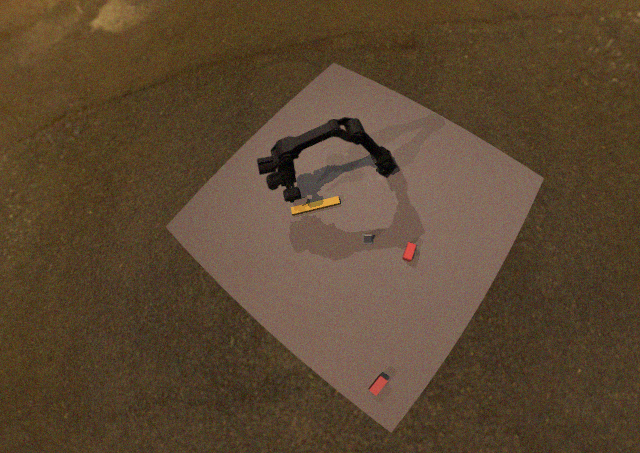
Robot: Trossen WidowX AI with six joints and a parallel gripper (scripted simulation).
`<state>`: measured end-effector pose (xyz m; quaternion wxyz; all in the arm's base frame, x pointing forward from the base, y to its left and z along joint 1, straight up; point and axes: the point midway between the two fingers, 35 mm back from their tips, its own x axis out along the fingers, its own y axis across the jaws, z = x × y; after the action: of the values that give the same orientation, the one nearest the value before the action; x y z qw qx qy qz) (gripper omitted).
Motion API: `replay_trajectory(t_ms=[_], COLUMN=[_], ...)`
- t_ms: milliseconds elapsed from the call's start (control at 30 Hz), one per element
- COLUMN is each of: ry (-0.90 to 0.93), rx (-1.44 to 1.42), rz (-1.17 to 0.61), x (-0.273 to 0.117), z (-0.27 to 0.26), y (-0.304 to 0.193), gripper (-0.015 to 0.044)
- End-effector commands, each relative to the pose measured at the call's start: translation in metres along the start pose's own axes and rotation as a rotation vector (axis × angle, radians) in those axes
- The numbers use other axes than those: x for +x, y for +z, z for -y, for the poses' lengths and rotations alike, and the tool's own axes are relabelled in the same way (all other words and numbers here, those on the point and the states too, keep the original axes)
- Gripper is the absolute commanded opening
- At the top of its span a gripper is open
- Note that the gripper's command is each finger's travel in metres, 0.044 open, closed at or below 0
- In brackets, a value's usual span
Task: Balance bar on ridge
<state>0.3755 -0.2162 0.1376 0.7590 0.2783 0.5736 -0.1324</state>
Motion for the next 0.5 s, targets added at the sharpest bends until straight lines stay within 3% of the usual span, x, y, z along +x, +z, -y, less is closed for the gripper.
replay_trajectory(t_ms=[0, 467], ry=[-0.067, -0.275], rx=[0.027, 0.067], rz=[-0.054, -0.151], x=[0.007, 0.017], z=[-0.011, -0.037], y=[-0.015, -0.055], gripper=[0.0315, 0.0315])
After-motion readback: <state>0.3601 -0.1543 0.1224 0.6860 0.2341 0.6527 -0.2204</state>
